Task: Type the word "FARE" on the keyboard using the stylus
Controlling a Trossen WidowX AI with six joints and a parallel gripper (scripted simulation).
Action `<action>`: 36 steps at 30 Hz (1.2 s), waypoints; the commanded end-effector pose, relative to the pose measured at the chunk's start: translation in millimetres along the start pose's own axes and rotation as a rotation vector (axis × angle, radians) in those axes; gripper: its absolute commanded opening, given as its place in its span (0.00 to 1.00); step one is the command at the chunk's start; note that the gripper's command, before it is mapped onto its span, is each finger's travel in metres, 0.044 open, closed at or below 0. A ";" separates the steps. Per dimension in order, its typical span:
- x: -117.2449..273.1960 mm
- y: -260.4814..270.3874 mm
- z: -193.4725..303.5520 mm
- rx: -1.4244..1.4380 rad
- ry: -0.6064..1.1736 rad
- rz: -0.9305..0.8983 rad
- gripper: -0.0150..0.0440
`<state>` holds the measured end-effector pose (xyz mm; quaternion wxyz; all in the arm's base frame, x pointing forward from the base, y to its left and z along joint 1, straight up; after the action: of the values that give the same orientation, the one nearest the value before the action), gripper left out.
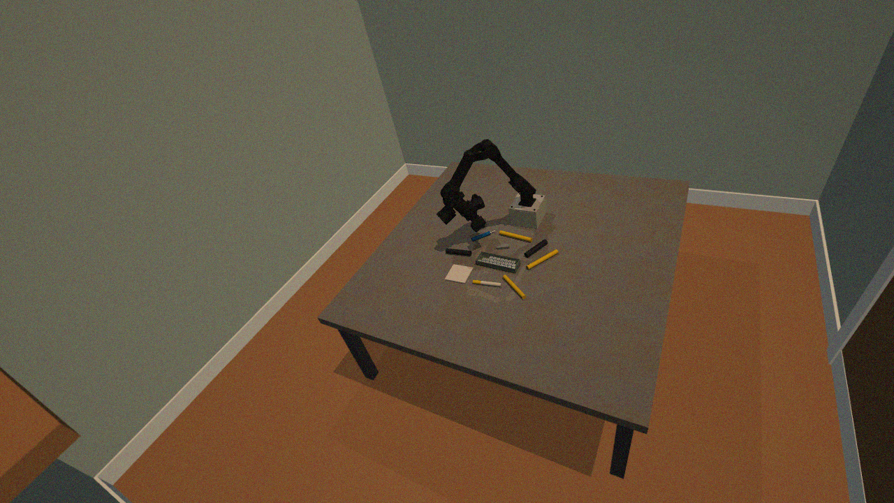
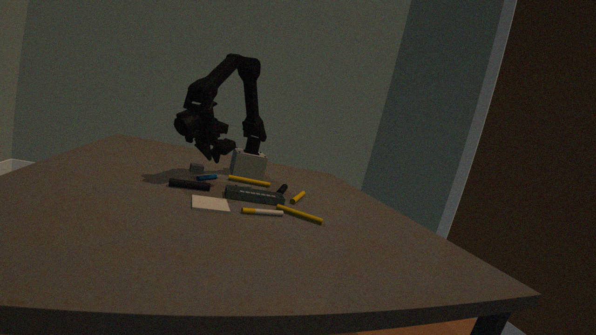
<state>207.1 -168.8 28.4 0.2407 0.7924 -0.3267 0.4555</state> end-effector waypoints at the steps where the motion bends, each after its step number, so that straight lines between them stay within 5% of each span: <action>1: 0.6 0.0 2.2 0.032 -0.002 -0.003 0.51; 36: -18.7 -2.0 11.8 0.033 -0.002 -0.003 0.51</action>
<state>210.2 -171.0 10.4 0.2313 0.7935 -0.3201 0.4630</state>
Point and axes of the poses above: the point midway between the two fingers, 35 mm back from their tips, its own x axis back along the fingers, its own y axis across the jaws, z = x × y, the point moved 3 cm from there along x, back along the fingers, and after that the axes turned 8 degrees about -x, right-handed, at the moved point
